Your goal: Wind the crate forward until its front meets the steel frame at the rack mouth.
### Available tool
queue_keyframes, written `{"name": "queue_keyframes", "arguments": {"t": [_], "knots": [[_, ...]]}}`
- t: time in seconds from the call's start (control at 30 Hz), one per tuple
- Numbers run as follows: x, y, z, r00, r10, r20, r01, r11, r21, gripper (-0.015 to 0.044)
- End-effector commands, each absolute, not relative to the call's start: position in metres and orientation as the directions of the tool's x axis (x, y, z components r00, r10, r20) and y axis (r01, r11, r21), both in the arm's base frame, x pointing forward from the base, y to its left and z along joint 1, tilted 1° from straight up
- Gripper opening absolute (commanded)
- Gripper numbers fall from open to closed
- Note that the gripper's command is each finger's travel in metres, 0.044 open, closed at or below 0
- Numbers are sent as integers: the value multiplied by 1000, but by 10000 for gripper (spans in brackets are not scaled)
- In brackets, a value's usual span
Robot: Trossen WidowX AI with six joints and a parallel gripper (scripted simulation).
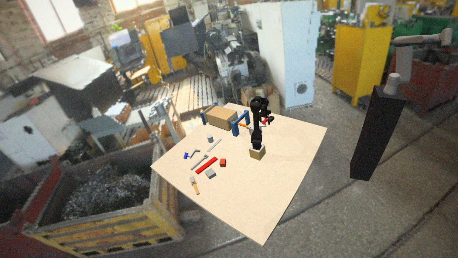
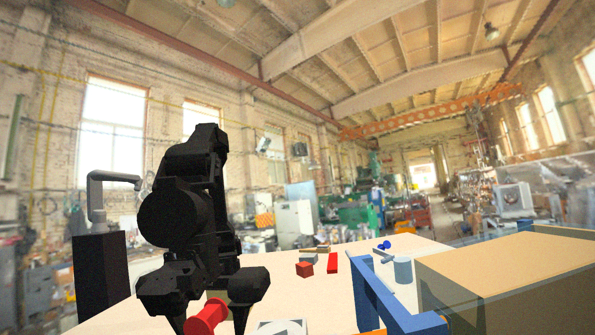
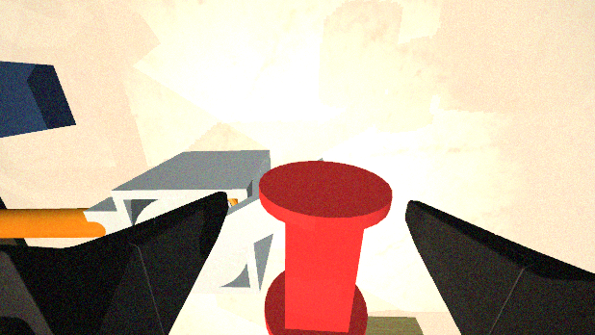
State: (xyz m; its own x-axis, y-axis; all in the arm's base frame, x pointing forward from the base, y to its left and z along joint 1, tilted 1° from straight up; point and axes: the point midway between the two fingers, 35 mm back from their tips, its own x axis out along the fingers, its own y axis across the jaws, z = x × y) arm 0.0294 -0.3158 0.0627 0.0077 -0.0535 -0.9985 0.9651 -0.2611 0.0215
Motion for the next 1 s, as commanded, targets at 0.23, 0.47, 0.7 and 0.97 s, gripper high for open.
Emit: {"name": "queue_keyframes", "arguments": {"t": [0.23, 0.47, 0.7, 0.97], "knots": [[29, -316, 63, 8, -54, -998, 965, -261, 22, 204], [29, -316, 63, 8, -54, -998, 965, -261, 22, 20], [29, -316, 63, 8, -54, -998, 965, -261, 22, 0], [30, -314, 59, 10, -48, -999, 966, -257, 22, 0]]}}
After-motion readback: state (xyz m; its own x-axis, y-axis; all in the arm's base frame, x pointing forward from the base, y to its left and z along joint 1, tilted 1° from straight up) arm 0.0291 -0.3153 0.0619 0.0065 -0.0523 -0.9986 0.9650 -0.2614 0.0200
